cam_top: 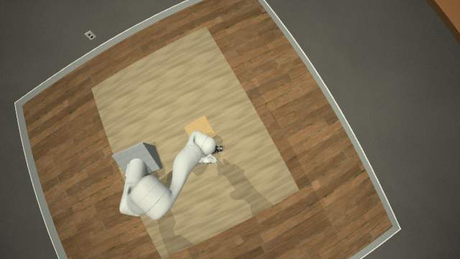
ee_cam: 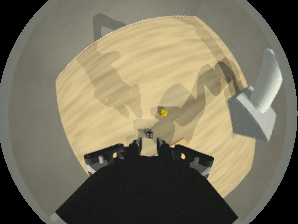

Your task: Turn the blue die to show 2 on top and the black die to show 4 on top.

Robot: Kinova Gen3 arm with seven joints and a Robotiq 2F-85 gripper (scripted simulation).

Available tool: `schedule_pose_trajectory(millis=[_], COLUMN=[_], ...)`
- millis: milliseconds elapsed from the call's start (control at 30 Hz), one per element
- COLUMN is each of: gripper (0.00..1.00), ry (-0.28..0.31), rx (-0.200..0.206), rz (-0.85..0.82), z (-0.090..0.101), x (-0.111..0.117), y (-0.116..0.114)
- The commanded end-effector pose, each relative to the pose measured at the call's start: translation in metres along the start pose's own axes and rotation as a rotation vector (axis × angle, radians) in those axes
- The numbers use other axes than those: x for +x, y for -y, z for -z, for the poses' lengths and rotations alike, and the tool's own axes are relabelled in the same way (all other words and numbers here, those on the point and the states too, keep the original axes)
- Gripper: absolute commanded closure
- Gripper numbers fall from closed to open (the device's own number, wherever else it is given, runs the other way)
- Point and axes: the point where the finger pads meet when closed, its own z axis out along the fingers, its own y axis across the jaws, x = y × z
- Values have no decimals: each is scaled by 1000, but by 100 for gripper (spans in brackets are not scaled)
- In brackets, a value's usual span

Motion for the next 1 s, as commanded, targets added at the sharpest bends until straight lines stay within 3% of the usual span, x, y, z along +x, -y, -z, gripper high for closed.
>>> schedule_pose_trajectory(millis=[0, 967], gripper=[69, 69], ry=[0, -1], rx=[0, 0], rz=[0, 0], z=[-1, -33], x=[0, 0], y=[0, 0])
